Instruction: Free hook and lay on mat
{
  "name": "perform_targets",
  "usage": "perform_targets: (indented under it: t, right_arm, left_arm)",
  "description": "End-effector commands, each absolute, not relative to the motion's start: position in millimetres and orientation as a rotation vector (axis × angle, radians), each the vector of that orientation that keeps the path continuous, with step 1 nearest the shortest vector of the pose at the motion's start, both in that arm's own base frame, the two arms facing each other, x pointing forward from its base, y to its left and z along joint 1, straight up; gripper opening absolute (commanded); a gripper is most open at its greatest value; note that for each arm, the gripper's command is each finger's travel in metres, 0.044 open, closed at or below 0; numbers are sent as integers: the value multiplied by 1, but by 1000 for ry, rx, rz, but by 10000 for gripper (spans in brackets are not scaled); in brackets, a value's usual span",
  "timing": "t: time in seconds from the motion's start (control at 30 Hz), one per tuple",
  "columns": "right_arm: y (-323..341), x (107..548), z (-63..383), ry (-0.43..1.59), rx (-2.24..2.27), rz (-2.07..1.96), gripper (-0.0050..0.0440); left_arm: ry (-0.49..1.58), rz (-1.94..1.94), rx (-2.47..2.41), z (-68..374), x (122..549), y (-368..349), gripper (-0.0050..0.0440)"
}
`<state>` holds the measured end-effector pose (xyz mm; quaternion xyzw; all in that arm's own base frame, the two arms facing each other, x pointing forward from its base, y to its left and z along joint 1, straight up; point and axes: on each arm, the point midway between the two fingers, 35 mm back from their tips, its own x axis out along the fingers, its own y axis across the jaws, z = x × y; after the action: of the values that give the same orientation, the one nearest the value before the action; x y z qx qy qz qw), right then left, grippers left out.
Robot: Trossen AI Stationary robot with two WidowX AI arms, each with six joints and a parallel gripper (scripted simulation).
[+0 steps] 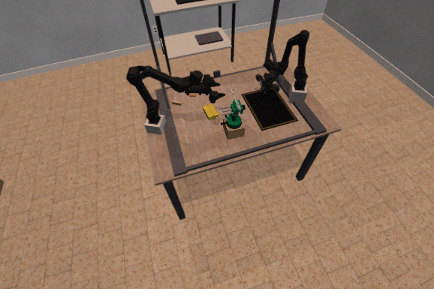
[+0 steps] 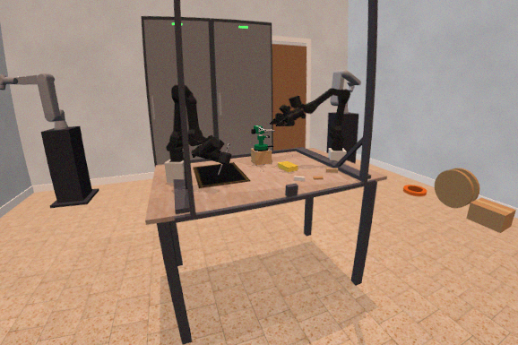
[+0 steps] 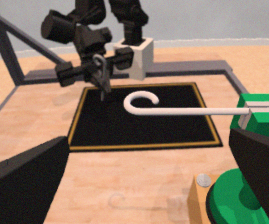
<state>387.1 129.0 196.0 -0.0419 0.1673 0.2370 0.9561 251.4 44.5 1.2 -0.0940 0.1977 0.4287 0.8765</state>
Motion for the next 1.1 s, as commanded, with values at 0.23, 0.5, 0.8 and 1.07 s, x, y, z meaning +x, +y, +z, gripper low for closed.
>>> perform_targets:
  t: [0.23,0.5,0.8,1.07]
  right_arm:
    - [129,387,206,313,-82,482,440]
    - [129,387,206,313,-82,482,440]
    - [129,387,206,313,-82,482,440]
    - [129,387,206,313,-82,482,440]
  left_arm:
    - [395,895,-210,-2,255,43,0]
    - [395,896,-210,-9,257,42,0]
    - [395,896,-209,-16,258,42,0]
    - [395,896,-209,-23,259,42,0]
